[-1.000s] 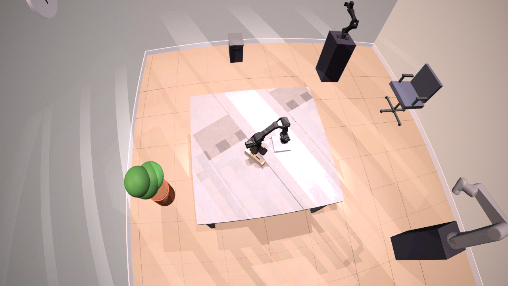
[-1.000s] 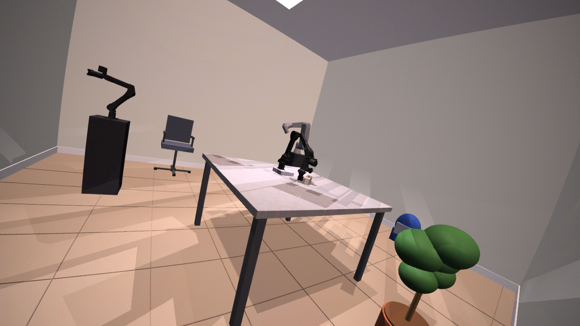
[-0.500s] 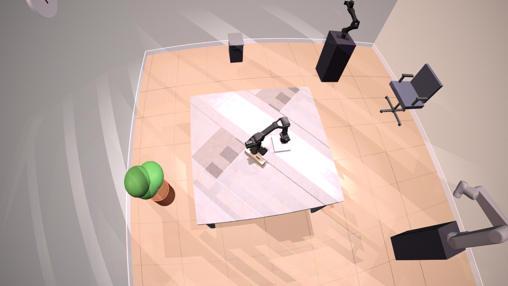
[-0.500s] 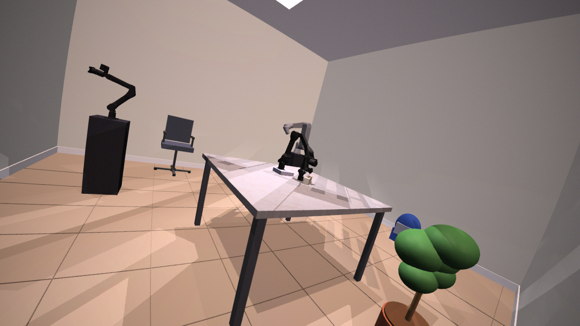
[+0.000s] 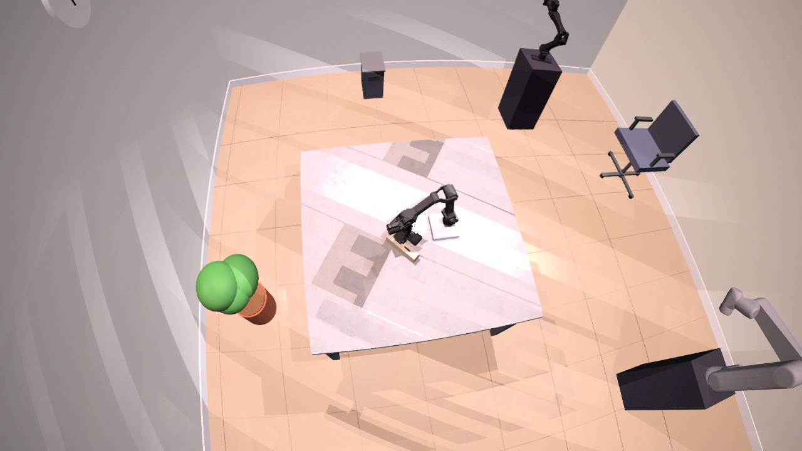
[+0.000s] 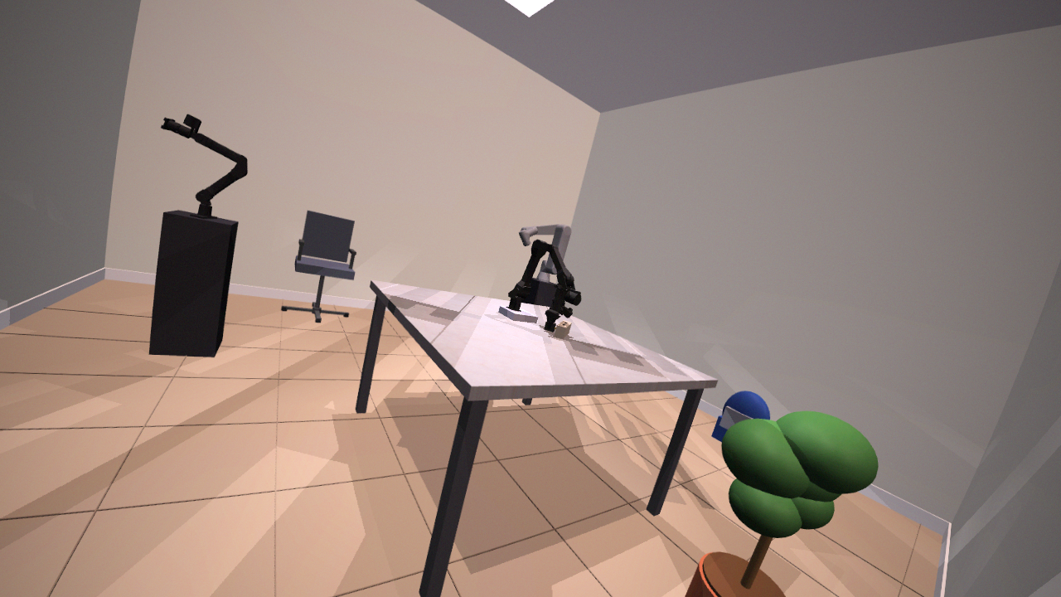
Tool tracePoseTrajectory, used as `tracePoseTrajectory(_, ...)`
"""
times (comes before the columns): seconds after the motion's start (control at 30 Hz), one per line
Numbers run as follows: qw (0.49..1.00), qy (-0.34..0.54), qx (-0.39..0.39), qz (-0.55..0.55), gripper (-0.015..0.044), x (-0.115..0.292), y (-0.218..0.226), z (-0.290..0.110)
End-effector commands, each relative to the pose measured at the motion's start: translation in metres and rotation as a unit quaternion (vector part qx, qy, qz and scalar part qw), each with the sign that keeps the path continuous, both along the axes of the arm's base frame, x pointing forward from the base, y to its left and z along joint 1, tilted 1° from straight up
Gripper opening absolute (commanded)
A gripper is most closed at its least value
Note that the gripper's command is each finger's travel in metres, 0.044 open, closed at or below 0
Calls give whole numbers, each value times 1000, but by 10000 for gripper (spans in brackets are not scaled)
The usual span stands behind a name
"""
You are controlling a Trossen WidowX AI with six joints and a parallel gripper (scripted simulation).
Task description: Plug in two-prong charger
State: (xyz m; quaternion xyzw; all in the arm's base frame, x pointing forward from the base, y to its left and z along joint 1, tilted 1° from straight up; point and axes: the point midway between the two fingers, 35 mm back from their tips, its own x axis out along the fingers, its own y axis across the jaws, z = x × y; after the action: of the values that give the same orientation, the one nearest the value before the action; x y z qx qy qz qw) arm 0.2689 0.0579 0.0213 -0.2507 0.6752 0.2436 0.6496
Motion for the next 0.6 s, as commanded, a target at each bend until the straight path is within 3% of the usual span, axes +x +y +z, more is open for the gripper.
tracePoseTrajectory(0.0,1000,-1,1,-2,0,1,1,1)
tracePoseTrajectory(0.57,1000,-1,1,-2,0,4,3,2)
